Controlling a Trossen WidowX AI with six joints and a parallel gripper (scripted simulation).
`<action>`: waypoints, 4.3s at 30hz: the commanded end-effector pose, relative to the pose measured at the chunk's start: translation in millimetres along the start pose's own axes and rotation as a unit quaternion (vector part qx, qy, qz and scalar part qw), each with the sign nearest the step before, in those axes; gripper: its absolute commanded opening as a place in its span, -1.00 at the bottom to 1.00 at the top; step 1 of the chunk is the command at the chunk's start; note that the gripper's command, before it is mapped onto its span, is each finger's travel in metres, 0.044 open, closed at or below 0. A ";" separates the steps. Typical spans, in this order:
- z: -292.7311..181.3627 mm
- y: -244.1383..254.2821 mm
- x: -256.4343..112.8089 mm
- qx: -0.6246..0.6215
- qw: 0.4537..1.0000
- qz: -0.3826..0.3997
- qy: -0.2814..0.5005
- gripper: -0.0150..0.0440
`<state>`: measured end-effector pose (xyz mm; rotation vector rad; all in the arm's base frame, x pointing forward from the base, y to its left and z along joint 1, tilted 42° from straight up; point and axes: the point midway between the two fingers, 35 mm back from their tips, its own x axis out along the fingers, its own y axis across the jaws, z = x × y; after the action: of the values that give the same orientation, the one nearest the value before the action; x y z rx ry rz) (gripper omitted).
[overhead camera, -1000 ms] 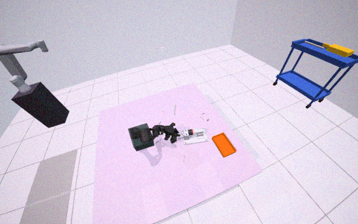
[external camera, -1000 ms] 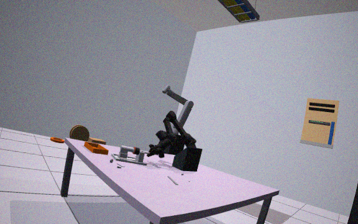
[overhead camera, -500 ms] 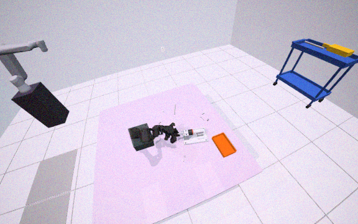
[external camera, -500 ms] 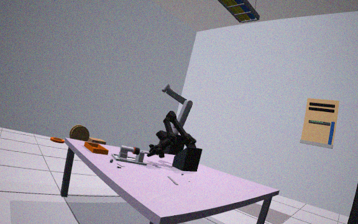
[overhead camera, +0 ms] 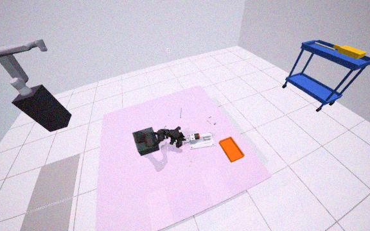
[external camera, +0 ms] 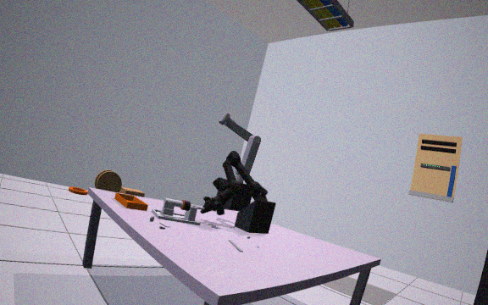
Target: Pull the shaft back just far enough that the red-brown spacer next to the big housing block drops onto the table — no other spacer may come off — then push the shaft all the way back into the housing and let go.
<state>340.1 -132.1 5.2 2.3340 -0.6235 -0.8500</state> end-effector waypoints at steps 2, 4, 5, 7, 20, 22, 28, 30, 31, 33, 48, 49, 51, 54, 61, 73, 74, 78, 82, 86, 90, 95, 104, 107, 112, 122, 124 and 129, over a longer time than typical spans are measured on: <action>1.0 0.4 -1.0 -0.002 1.000 0.001 -0.001 -0.49; 1.2 0.4 -1.2 -0.002 1.000 0.001 -0.001 -0.49; 1.2 0.4 -1.2 -0.002 1.000 0.001 -0.001 -0.49; 1.3 0.4 -1.3 -0.002 1.000 0.001 -0.001 -0.49; 2.1 0.4 -2.2 -0.002 1.000 0.001 -0.001 -0.49; 2.2 0.4 -2.2 -0.002 1.000 0.001 -0.001 -0.49; 2.6 0.4 -2.6 -0.002 1.000 0.001 -0.001 -0.49; 2.7 0.4 -2.7 -0.002 1.000 0.001 -0.001 -0.49; 2.7 0.4 -2.8 -0.002 1.000 0.001 -0.001 -0.49; 2.9 0.4 -2.9 -0.002 1.000 0.001 -0.001 -0.49; 3.8 0.4 -3.8 -0.002 1.000 0.001 -0.001 -0.49; 3.8 0.4 -3.8 -0.002 1.000 0.001 -0.001 -0.49; 4.0 0.4 -3.9 -0.002 1.000 0.001 -0.001 -0.49; 4.1 0.4 -4.1 -0.002 1.000 0.001 -0.001 -0.49; 4.6 0.4 -4.5 -0.002 1.000 0.001 -0.001 -0.49; 5.3 0.4 -5.2 -0.002 1.000 0.001 -0.001 -0.49; 5.4 0.4 -5.3 -0.002 1.000 0.001 -0.001 -0.49; 5.6 0.4 -5.5 -0.002 1.000 0.001 -0.001 -0.49; 5.8 0.4 -5.8 -0.002 1.000 0.001 -0.001 -0.49; 6.1 0.4 -6.0 -0.002 1.000 0.001 -0.001 -0.49; 6.3 0.4 -6.3 -0.002 1.000 0.001 -0.001 -0.49; 6.6 0.3 -6.5 -0.002 1.000 0.001 -0.001 -0.49; 7.2 0.3 -7.1 -0.002 1.000 0.001 -0.001 -0.49; 7.4 0.3 -7.3 -0.002 1.000 0.001 -0.001 -0.49; 7.7 0.3 -7.6 -0.002 1.000 0.001 -0.001 -0.49; 8.3 0.3 -8.1 -0.002 1.000 0.001 -0.001 -0.49; 8.4 0.3 -8.3 -0.002 1.000 0.001 -0.001 -0.49; 8.7 0.3 -8.6 -0.002 1.000 0.001 -0.001 -0.49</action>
<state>329.5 -130.3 3.4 2.3334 -0.6235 -0.8508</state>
